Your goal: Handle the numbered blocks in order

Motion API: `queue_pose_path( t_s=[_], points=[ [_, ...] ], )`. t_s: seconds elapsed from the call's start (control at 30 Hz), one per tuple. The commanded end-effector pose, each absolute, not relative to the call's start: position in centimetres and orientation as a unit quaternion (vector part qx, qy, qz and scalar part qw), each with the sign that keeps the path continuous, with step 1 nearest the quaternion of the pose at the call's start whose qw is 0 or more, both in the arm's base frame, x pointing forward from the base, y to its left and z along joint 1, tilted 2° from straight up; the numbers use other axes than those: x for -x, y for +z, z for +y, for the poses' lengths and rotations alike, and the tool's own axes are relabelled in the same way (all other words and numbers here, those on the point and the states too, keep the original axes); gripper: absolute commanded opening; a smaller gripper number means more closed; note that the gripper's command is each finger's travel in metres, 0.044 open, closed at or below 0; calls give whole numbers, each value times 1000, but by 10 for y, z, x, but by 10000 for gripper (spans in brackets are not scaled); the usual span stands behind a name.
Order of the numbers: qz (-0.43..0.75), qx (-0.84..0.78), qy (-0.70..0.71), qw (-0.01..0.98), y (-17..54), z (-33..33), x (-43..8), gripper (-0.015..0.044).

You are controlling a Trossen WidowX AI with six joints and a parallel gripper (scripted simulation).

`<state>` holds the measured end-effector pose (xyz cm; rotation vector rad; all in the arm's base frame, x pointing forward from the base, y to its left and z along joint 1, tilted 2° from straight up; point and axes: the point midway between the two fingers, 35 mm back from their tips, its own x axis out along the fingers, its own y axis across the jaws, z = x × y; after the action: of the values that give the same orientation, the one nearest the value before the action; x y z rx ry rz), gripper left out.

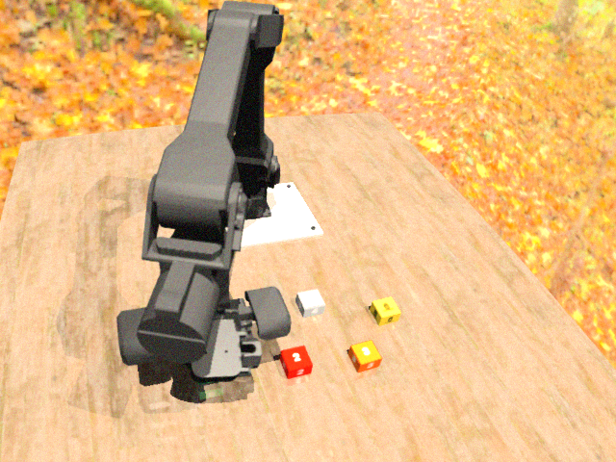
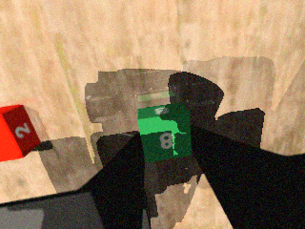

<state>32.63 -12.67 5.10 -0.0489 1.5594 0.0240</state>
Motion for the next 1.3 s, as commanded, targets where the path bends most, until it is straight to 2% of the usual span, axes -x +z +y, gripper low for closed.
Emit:
queue_pose_path(
  t_s=[0.0,0.4,0.77,0.9,1.03,1.27],
  points=[
    [706,23,12,708,42,-127,-325,120],
    [706,23,12,708,40,-127,-325,120],
    [706,23,12,708,40,-127,-325,400],
    [706,23,12,708,43,-127,-325,400],
    [706,23,12,708,76,-126,-325,400],
    [704,22,12,710,79,-114,-329,400]
  ],
)
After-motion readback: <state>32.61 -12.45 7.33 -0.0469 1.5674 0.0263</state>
